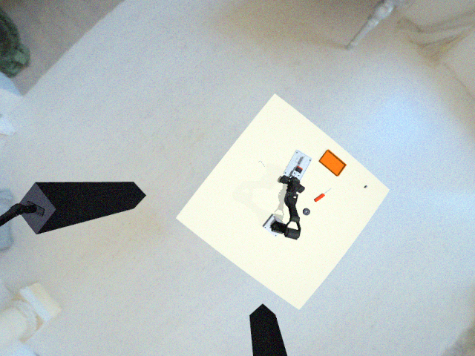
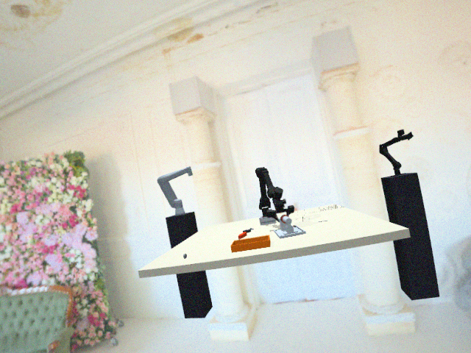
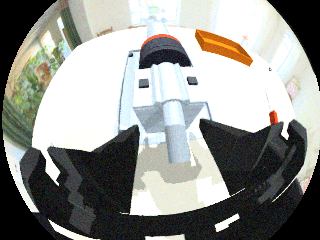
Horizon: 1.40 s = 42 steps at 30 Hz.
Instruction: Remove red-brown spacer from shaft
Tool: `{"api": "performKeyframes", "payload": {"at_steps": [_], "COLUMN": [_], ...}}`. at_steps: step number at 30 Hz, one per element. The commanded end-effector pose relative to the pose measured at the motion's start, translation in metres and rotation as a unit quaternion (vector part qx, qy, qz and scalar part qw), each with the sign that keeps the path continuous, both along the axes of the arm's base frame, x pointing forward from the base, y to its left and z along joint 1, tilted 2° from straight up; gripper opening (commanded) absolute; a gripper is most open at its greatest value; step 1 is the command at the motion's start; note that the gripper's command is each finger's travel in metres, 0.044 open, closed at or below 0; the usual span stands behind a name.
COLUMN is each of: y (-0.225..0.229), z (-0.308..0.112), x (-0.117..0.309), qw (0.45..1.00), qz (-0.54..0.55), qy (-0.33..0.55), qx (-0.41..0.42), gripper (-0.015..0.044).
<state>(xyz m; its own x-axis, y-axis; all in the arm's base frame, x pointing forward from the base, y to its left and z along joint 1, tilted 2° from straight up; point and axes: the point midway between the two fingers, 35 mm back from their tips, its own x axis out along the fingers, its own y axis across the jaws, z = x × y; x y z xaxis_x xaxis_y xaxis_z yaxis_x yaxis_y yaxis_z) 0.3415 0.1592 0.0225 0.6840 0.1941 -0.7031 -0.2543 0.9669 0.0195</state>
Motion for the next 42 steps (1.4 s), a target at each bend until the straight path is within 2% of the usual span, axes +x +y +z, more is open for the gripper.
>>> {"api": "performKeyframes", "payload": {"at_steps": [1,7,14,42], "y": [0.000,0.000,0.000,-0.004], "z": [0.000,0.000,0.000,0.000], "x": [0.000,0.000,0.000,-0.015], "qw": [1.000,1.000,1.000,1.000], "qz": [0.000,0.000,0.000,0.000], "qy": [0.000,0.000,0.001,0.003], "qx": [0.000,0.000,0.000,-0.001], "gripper": [0.0204,0.0046,0.0000,0.0000]}}
